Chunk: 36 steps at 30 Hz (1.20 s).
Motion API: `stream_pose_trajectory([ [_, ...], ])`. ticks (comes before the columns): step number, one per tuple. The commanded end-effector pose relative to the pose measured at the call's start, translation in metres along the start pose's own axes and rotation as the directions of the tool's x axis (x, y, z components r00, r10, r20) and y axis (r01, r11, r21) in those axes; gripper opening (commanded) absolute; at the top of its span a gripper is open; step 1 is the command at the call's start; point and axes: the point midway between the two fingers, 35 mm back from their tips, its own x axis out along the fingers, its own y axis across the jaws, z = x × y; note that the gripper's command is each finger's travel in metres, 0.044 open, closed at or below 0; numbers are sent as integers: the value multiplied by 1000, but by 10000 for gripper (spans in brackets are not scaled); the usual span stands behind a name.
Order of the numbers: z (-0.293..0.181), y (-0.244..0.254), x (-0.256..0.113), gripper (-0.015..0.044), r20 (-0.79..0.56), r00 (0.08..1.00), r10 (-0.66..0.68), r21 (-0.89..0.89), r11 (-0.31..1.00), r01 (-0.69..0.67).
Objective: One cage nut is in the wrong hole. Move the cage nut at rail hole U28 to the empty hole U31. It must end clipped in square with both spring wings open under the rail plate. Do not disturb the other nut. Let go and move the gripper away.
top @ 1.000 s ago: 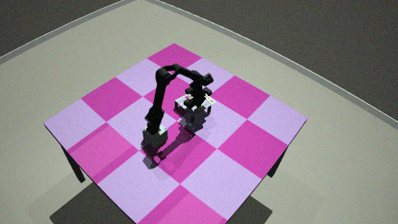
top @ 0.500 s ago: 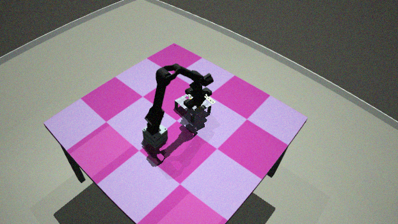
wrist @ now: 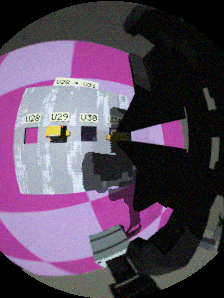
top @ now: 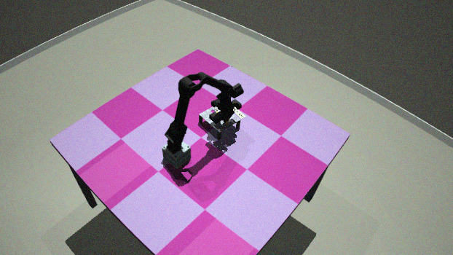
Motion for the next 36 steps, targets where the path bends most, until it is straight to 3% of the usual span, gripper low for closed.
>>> stream_pose_trajectory([
  [1, -1, -2, -1, 35, -5, 1000, 2, -1, 1000, -2],
  [36, -1, -5, -2, 35, -4, 999, 54, -2, 999, -54],
])
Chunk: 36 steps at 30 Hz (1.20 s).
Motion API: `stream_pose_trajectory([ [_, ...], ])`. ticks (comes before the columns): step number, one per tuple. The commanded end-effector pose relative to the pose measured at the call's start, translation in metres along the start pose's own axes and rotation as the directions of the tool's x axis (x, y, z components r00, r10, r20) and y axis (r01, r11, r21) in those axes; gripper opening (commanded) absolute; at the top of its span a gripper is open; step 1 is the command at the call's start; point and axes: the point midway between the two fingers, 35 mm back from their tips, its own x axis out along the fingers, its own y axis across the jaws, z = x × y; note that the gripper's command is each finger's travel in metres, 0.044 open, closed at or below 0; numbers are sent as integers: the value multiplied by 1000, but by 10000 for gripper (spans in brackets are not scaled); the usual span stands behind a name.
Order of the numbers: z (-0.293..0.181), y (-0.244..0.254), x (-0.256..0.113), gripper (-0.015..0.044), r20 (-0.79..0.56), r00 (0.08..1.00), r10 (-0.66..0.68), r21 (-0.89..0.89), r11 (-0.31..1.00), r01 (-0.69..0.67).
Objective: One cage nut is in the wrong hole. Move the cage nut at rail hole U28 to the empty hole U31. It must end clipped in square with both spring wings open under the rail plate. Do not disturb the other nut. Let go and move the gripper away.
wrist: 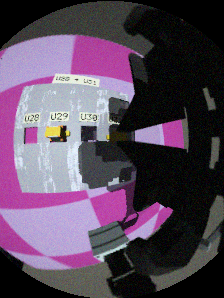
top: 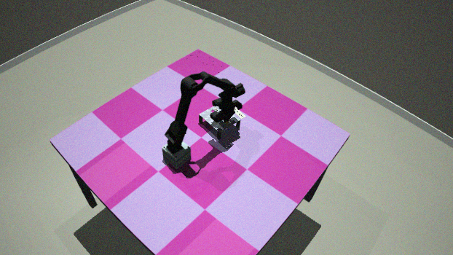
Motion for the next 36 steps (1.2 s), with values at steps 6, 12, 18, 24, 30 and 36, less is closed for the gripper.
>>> stream_pose_trajectory([
  [6, -1, -2, -2, 35, -4, 1000, 10, -2, 1000, -10],
  [12, -1, -3, -2, 35, -4, 1000, 16, -2, 1000, -16],
  [18, -1, -4, -2, 35, -4, 1000, 24, -2, 1000, -24],
  [24, -1, -4, -2, 35, -4, 1000, 28, -2, 1000, -28],
  [30, -1, -4, -2, 35, -4, 1000, 28, -2, 1000, -28],
  [36, -1, -4, -2, 35, -4, 1000, 28, -2, 1000, -28],
])
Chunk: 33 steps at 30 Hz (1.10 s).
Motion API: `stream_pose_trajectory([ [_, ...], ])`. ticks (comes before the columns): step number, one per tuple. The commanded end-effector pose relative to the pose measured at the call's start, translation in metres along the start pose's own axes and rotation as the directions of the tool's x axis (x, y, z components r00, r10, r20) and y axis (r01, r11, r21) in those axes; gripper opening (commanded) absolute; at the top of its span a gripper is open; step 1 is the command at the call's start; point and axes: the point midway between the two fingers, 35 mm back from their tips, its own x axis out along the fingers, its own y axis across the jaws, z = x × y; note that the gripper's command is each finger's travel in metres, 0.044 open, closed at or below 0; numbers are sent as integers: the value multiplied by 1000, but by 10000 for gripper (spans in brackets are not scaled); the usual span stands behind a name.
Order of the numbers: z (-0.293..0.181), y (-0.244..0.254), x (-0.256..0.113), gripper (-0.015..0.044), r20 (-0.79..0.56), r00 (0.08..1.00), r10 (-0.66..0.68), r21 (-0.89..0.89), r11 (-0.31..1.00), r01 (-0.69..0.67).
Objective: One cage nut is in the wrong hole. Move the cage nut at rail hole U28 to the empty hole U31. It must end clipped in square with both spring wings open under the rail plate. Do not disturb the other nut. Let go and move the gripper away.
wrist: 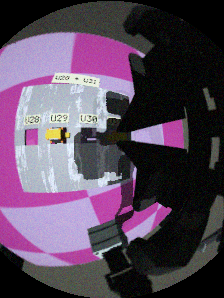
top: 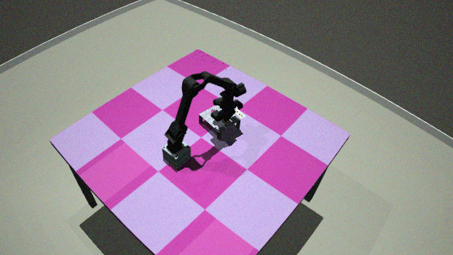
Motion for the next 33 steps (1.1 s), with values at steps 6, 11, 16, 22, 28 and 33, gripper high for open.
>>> stream_pose_trajectory([
  [6, -1, 0, -1, 35, -5, 1000, -1, -2, 1000, 1],
  [11, -1, 0, 0, 35, -5, 1000, -1, -2, 1000, 1],
  [16, 0, 1, 1, 35, -5, 1000, 0, -2, 1000, 0],
  [22, 0, 1, 1, 35, -5, 1000, 0, -2, 1000, 0],
  [28, 0, 1, 1, 35, -5, 1000, -1, -3, 1000, 1],
  [33, 0, 0, 1, 35, -5, 1000, -1, -3, 1000, 1],
])
